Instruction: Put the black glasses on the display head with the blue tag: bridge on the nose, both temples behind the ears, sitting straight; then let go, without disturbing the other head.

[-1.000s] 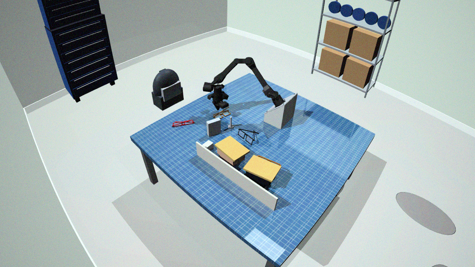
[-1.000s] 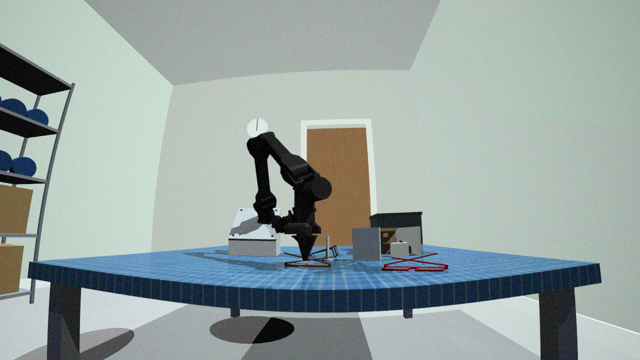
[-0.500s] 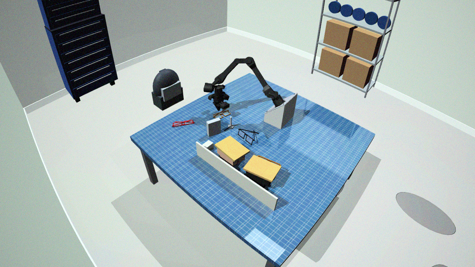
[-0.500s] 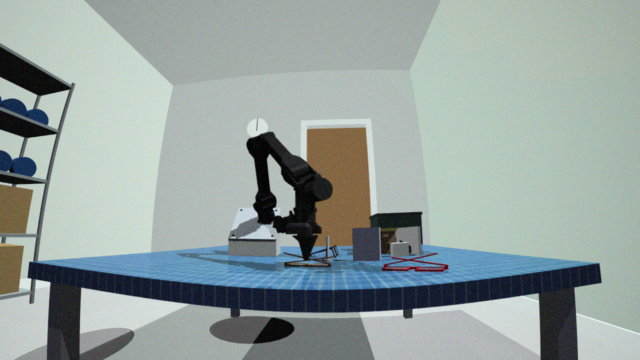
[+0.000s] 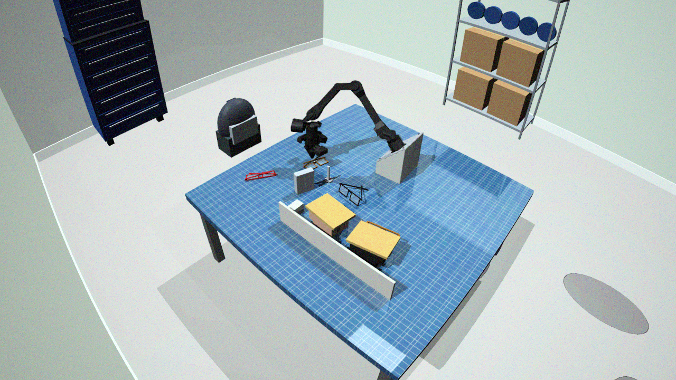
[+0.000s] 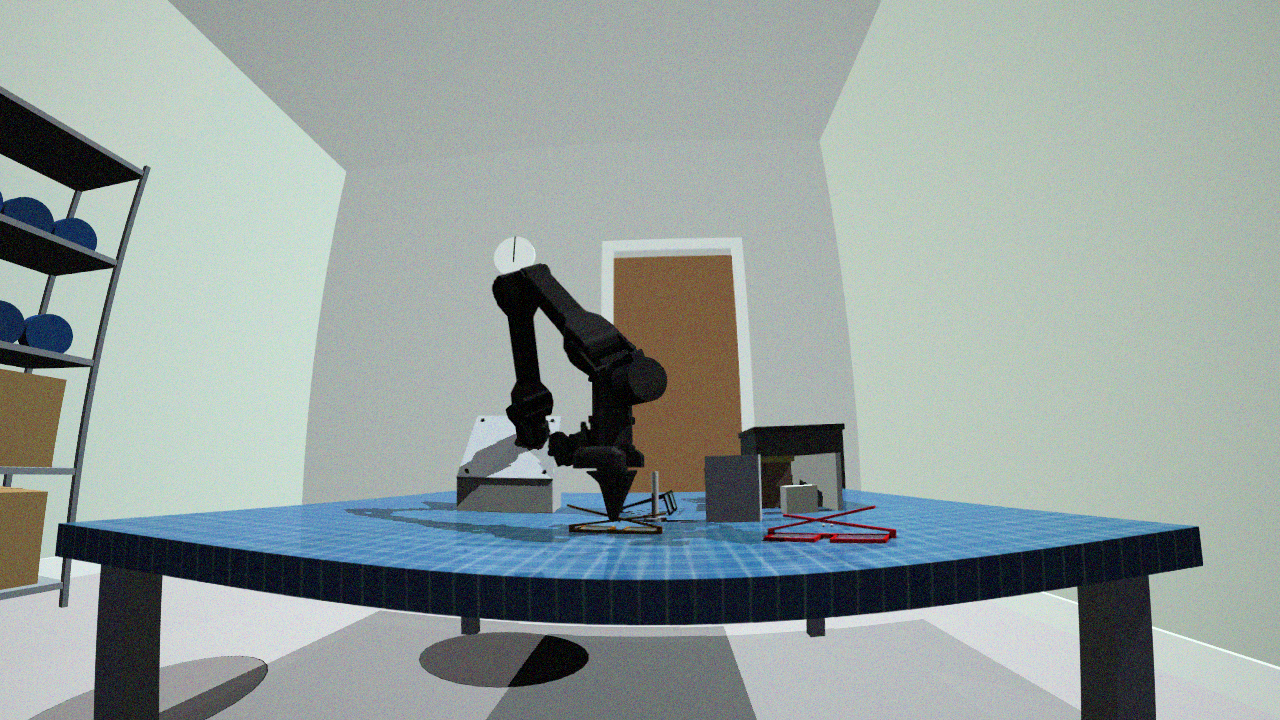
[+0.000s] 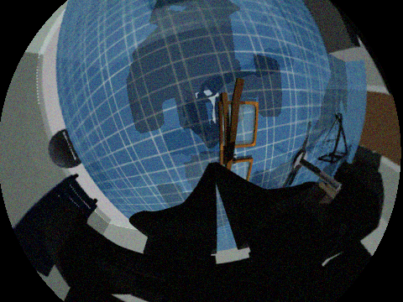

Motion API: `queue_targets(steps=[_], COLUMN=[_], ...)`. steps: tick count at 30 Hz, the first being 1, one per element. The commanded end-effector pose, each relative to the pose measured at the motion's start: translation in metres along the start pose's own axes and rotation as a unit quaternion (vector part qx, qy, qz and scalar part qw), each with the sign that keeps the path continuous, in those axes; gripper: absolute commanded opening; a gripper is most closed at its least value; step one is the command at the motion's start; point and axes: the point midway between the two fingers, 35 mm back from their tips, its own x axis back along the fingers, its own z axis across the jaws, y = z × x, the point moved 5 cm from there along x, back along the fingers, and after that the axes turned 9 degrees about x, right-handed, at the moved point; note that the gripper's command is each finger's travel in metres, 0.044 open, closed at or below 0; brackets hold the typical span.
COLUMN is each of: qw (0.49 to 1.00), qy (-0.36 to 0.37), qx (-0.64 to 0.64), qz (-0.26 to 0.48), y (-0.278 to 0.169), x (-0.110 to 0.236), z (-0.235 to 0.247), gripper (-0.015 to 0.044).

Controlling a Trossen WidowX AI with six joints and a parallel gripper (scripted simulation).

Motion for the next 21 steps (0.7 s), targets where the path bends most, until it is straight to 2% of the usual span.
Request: queue_targets(steps=[1,21], qw=[1.0,1.0], qy=[-0.001,-0.001], qx=[-0.002,-0.002], qz=[-0.002,-0.002], y=[0.0,-0.001], x=[-0.001,-0.001], z=[-0.003,-0.016], gripper=[0.0,0.0])
